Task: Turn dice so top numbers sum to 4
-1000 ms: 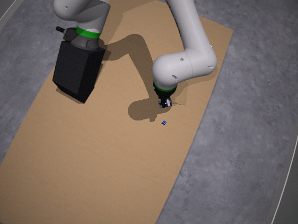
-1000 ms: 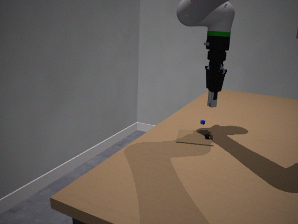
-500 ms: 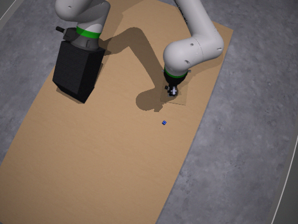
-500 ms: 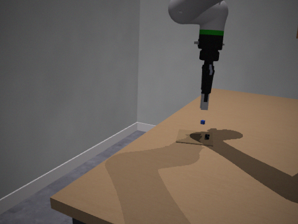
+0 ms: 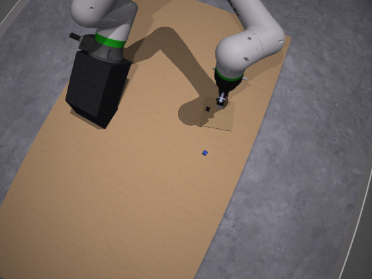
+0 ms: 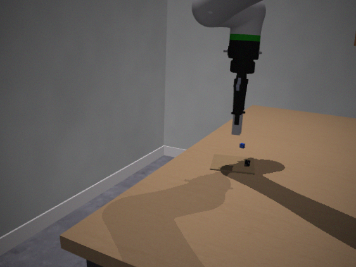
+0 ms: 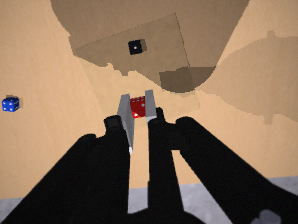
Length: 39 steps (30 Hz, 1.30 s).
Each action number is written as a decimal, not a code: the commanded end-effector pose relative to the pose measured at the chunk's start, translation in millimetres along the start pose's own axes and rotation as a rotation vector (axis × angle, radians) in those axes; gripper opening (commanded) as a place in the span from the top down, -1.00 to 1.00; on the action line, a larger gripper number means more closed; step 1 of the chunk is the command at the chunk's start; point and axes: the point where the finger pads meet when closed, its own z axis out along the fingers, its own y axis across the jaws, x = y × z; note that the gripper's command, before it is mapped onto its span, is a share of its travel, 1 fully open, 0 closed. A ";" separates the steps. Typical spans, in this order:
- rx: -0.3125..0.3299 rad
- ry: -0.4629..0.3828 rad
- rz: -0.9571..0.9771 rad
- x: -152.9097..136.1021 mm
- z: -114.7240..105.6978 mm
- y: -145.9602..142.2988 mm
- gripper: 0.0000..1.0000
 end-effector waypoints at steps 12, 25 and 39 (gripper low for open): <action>0.006 0.003 0.014 -0.7 1.5 1.8 0.87; 0.006 0.004 0.015 -0.9 37.2 1.8 0.87; 0.006 0.004 0.015 -1.3 87.9 1.7 0.87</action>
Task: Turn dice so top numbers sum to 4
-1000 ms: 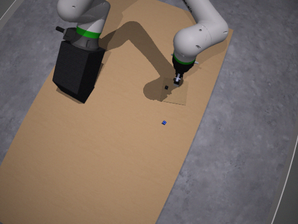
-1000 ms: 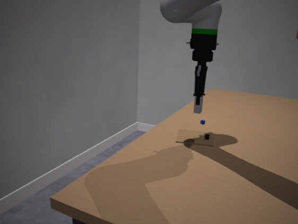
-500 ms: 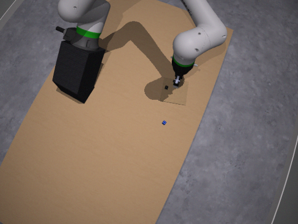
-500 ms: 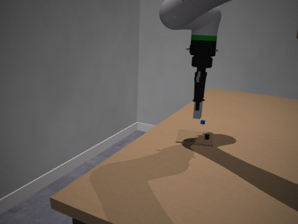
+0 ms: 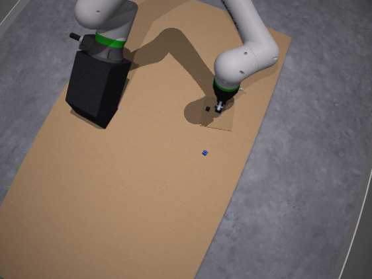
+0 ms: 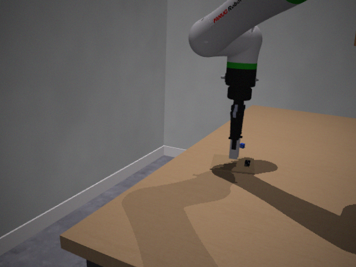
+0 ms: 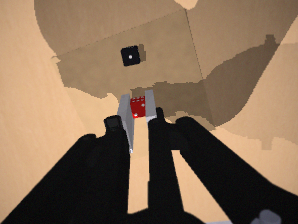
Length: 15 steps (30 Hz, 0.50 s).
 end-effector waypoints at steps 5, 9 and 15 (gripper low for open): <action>0.000 0.000 0.000 -0.7 12.6 -0.1 0.87; 0.000 0.000 0.000 -0.7 13.1 -0.1 0.87; 0.000 0.000 0.000 -0.7 13.1 -0.1 0.87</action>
